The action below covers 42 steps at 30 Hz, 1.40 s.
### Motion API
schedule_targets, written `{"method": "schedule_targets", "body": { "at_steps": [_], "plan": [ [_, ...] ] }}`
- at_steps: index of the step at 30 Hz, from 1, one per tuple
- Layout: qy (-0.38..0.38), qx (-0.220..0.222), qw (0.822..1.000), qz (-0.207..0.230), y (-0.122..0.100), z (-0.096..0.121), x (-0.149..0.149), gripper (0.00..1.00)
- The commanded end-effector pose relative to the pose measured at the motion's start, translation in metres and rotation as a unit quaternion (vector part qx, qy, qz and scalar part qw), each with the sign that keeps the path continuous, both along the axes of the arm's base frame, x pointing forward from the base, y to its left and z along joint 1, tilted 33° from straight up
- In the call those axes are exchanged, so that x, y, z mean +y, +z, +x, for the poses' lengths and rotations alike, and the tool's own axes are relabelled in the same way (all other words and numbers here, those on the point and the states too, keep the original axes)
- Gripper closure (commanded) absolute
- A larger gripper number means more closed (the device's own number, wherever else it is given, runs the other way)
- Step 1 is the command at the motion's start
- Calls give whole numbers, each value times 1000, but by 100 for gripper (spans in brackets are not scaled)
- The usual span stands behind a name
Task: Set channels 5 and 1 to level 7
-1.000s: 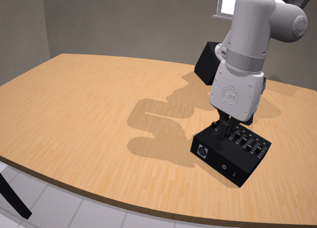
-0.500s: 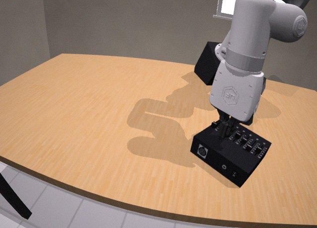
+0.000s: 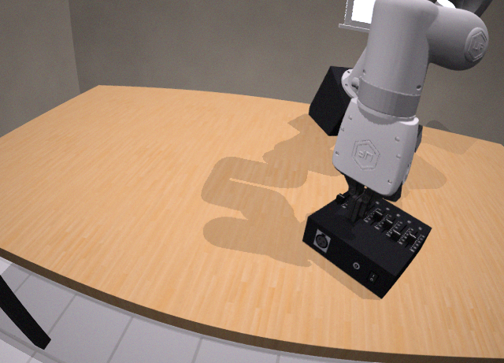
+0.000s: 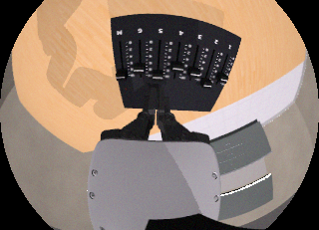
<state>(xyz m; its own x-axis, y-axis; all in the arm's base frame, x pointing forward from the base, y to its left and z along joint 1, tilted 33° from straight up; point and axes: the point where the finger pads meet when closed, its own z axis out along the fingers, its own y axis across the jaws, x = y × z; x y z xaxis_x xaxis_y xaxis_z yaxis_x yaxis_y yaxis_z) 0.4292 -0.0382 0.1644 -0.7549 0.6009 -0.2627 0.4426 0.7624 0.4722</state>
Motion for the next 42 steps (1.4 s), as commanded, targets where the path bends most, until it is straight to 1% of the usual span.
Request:
{"method": "schedule_targets", "body": {
  "at_steps": [1,11,42],
  "plan": [
    [-1,-1,1000,0,-1,2,0,100],
    [-1,-1,1000,0,-6,5,1,100],
    [-1,-1,1000,0,-7,2,4,100]
  ]
}}
